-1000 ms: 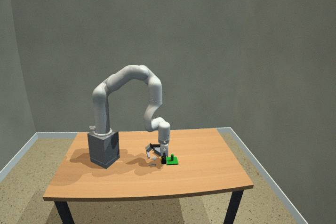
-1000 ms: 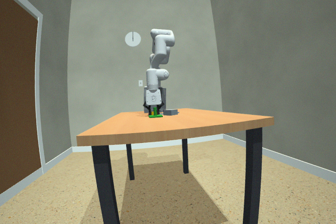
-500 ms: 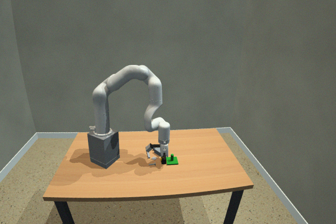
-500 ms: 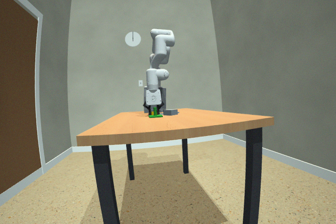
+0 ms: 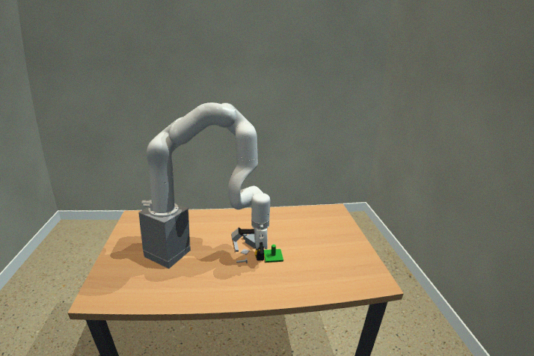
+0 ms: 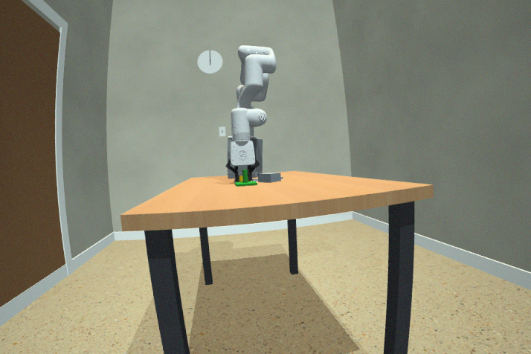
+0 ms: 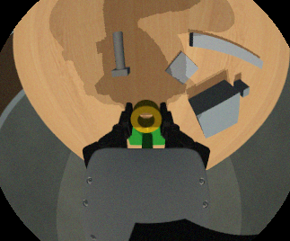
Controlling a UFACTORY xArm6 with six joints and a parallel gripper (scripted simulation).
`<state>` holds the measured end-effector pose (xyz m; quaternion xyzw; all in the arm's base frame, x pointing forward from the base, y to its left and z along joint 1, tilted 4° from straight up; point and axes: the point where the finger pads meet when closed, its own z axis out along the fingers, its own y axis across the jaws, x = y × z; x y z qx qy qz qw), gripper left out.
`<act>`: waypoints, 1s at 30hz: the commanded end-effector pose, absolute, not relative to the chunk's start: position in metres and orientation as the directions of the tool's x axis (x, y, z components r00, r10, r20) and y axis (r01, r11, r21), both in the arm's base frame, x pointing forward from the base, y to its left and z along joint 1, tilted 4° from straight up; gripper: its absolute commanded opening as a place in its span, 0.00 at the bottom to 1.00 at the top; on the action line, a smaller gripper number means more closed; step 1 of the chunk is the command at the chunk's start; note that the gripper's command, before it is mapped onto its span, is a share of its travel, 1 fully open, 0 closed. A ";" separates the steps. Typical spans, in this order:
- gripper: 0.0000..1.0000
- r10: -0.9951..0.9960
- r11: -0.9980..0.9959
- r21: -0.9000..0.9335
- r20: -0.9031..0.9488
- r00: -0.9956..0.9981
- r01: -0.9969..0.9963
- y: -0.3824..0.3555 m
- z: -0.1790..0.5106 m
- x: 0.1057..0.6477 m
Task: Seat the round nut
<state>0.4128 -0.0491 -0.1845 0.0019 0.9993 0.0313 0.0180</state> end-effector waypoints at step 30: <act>0.00 0.005 0.998 0.063 -0.041 -0.999 0.002 -0.052 -0.139 0.409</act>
